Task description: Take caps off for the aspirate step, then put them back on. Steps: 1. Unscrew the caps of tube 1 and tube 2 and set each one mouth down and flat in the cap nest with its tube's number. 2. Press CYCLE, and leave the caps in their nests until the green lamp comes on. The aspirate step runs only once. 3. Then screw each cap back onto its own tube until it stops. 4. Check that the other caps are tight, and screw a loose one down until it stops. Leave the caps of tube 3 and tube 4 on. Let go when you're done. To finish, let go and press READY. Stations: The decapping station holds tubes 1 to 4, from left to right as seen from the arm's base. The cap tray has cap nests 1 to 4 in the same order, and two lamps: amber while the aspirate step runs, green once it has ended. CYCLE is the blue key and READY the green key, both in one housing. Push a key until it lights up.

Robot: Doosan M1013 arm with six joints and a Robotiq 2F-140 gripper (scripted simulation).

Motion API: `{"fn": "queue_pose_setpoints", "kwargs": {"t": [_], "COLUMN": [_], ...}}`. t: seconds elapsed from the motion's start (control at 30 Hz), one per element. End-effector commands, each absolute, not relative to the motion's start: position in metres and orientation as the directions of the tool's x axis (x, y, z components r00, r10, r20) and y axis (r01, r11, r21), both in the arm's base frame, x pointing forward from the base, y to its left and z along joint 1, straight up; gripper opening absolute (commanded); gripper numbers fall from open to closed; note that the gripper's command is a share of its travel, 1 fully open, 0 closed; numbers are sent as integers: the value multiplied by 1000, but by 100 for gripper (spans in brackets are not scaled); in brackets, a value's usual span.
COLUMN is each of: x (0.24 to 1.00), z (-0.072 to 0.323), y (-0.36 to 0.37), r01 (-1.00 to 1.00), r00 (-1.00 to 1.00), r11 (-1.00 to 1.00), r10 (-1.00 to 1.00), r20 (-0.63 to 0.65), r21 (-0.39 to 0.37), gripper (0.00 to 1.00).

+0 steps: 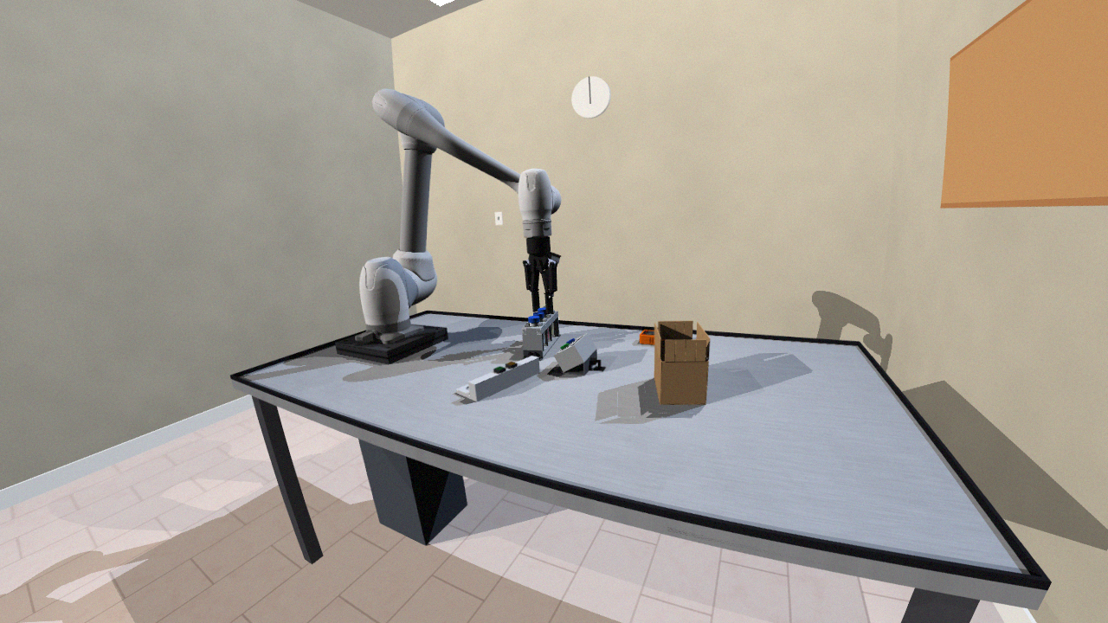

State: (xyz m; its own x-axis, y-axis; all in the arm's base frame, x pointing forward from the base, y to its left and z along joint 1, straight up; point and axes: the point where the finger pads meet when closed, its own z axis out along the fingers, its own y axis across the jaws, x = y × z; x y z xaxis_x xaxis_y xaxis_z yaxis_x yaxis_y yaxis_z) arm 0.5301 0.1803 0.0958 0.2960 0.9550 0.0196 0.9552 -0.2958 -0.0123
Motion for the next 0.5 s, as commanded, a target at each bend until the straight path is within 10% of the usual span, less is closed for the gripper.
{"fn": "queue_pose_setpoints", "kwargs": {"t": [0.0, 0.47], "x": [531, 531], "z": [96, 96], "y": [181, 181], "r01": [940, 940], "r00": [340, 340], "r11": [-340, -340], "r10": [940, 940], "r20": [-1, -1], "r21": [-3, -3], "gripper": [41, 30]}}
